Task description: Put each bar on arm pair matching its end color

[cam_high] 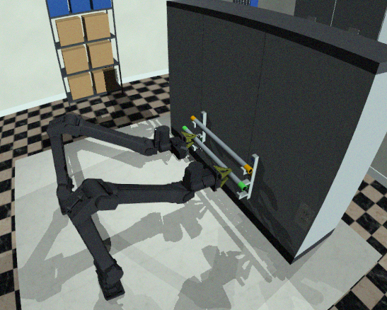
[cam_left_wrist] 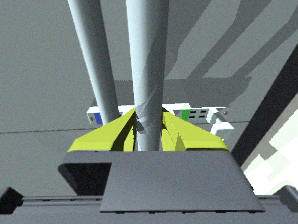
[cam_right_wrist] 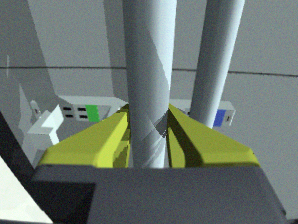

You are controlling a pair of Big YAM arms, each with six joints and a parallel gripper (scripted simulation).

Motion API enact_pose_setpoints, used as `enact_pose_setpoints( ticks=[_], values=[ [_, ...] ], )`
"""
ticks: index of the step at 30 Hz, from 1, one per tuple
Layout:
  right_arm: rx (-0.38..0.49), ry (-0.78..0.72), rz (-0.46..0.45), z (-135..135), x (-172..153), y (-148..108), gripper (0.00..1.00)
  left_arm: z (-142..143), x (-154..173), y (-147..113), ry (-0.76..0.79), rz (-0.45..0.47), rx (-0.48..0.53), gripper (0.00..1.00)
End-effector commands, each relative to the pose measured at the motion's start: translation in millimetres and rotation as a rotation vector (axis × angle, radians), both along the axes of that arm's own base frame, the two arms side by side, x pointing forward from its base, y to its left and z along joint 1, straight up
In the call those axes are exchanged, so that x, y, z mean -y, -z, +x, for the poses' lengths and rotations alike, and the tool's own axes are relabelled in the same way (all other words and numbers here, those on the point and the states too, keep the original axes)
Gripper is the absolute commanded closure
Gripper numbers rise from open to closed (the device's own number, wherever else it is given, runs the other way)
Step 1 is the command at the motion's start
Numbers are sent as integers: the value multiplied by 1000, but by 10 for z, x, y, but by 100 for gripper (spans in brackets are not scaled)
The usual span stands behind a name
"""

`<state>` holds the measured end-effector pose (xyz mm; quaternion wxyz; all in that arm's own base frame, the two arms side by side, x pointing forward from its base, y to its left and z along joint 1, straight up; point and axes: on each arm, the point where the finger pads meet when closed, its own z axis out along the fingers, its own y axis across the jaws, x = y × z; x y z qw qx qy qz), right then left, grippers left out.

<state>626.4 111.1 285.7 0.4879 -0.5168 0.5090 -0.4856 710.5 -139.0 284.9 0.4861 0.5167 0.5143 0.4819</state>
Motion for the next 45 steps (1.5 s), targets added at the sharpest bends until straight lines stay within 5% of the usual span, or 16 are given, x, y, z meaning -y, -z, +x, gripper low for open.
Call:
enact_pose_setpoints(
  ticks=[1,45],
  values=[
    [104,5,29,-51,6,-501,100,-44,-79,-533,-15,-21,97,100],
    [105,5,29,-20,-23,-458,100,-26,-108,-507,-15,-21,97,100]
  ],
)
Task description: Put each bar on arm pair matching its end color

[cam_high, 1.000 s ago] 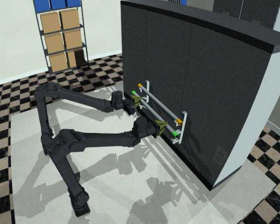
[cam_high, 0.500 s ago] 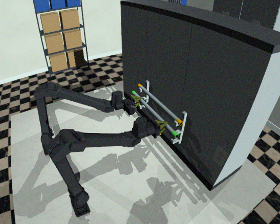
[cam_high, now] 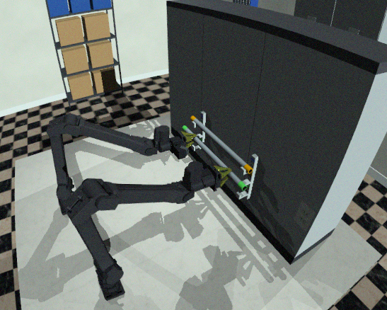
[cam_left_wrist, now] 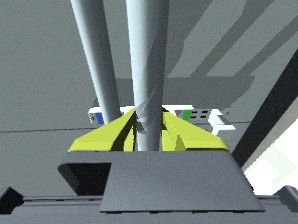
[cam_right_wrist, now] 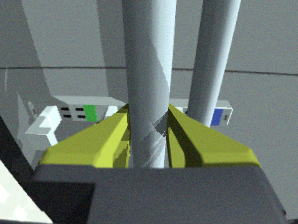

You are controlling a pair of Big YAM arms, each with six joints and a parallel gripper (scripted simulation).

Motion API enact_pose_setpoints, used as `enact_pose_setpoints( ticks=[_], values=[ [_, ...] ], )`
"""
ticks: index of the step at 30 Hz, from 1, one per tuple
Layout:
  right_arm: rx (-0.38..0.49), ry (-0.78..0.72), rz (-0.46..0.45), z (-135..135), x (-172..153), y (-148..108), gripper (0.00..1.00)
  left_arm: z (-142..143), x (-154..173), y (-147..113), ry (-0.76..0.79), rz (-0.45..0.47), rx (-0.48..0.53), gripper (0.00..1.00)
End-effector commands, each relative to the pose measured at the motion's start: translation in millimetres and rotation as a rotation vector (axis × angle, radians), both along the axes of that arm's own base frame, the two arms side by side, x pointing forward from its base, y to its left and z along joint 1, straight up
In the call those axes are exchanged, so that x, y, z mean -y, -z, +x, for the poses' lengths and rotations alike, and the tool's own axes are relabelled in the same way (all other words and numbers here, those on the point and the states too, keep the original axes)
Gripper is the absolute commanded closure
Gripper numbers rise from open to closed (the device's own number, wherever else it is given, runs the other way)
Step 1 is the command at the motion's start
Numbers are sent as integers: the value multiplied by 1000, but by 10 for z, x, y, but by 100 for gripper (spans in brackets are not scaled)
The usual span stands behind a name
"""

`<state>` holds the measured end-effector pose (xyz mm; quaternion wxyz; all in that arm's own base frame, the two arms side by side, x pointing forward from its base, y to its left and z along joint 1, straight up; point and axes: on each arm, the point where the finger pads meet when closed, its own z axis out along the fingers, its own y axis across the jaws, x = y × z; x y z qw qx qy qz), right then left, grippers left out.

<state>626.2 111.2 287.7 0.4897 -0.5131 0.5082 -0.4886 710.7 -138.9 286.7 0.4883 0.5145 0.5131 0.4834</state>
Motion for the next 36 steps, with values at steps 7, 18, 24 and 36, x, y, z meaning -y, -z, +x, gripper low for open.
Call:
enact_pose_setpoints(
  ticks=[7,18,24,36],
  values=[
    [96,1,27,-11,-26,-428,100,-24,-111,-483,-15,-20,90,100],
    [96,1,27,-4,-32,-414,100,-20,-116,-474,-15,-20,90,100],
    [96,1,27,3,-37,-396,100,-18,-120,-466,-15,-20,90,100],
    [96,1,27,14,-46,-365,100,-14,-126,-451,-15,-20,90,100]
  ],
)
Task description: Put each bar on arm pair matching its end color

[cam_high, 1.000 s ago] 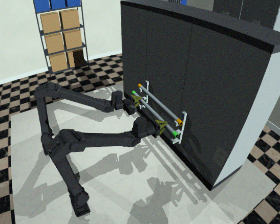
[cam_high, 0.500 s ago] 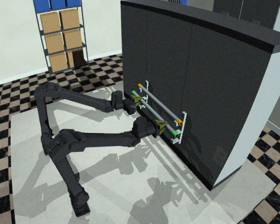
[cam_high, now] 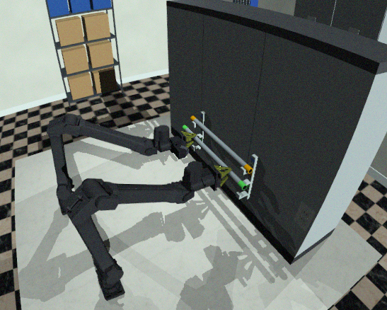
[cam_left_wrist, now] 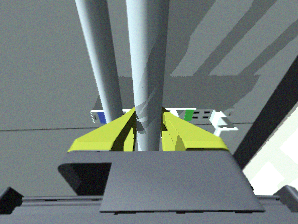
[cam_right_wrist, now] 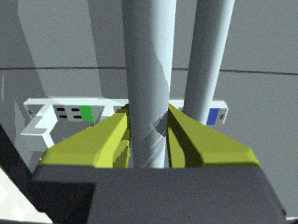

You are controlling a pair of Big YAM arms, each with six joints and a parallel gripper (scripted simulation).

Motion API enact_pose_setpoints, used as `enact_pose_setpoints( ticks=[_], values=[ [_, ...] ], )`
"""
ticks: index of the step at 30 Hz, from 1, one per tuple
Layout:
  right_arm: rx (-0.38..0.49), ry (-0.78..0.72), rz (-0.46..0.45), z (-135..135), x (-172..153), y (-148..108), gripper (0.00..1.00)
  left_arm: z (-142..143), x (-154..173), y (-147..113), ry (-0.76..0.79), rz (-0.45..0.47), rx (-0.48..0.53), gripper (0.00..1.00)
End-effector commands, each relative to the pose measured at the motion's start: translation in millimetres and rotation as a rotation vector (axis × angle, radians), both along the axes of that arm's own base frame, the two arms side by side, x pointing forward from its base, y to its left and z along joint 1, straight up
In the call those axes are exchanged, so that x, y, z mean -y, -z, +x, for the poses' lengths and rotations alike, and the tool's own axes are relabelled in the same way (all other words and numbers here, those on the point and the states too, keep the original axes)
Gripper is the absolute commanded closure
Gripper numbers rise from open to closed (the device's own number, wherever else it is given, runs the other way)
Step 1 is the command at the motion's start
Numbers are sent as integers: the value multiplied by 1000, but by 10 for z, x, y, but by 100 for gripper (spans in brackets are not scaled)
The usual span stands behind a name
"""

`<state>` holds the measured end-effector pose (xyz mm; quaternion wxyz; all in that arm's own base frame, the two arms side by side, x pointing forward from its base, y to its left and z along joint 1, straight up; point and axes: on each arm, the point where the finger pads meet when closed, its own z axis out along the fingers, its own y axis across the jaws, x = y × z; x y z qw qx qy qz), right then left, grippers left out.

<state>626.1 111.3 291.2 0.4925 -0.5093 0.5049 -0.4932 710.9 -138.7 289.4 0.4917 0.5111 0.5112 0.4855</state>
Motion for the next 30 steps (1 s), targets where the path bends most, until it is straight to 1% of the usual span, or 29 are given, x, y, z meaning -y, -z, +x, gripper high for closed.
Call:
enact_pose_setpoints(
  ticks=[1,30],
  values=[
    [81,-1,28,15,-44,-327,100,-16,-124,-422,-14,-17,80,100],
    [81,-1,28,37,-55,-214,100,-8,-133,-355,-14,-17,80,100]
  ],
)
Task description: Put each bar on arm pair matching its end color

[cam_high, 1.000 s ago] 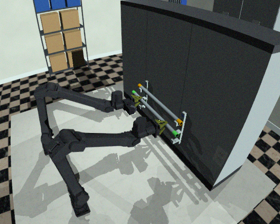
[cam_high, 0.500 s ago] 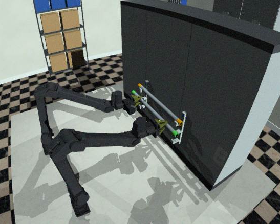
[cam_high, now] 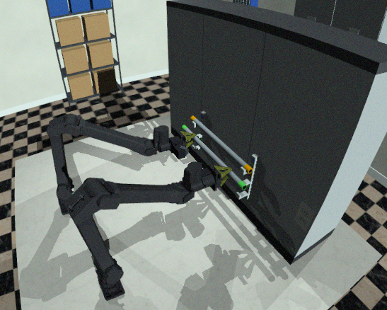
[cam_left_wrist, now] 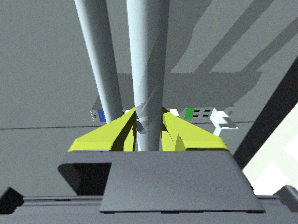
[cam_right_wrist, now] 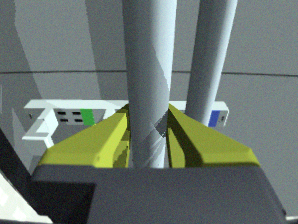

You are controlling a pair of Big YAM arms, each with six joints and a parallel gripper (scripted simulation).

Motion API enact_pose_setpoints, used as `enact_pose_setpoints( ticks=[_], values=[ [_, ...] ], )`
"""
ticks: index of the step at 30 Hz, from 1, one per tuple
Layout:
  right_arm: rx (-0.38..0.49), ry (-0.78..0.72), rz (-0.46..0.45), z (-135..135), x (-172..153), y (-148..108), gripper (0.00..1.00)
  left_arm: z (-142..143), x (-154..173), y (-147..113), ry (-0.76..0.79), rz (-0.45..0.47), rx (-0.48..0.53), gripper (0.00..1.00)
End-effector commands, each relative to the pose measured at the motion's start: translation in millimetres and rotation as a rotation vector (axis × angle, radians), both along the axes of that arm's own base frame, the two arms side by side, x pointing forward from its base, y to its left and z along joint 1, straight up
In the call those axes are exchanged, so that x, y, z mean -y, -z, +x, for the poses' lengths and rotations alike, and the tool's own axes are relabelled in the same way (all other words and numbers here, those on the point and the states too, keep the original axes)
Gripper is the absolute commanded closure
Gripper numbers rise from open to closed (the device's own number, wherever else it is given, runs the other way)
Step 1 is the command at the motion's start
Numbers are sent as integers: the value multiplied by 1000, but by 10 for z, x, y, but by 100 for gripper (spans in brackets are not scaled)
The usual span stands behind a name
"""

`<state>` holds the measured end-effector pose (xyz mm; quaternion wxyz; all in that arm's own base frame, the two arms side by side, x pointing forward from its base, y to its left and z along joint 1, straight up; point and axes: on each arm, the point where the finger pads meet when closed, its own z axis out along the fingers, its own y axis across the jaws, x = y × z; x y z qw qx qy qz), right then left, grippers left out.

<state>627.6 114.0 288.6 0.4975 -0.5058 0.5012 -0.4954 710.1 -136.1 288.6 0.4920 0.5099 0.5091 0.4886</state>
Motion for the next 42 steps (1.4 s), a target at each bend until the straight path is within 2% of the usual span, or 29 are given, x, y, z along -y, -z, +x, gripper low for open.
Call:
enact_pose_setpoints(
  ticks=[1,19,36,42],
  values=[
    [67,2,26,22,-28,-240,100,0,-107,-364,-12,-20,73,100],
    [67,2,26,23,-18,-213,100,10,-97,-339,-12,-20,73,100],
    [67,1,26,-225,-4,-192,100,-220,-80,-299,-12,-20,73,100],
    [67,2,26,-326,8,-251,100,-322,-68,-359,-12,-20,74,100]
  ],
)
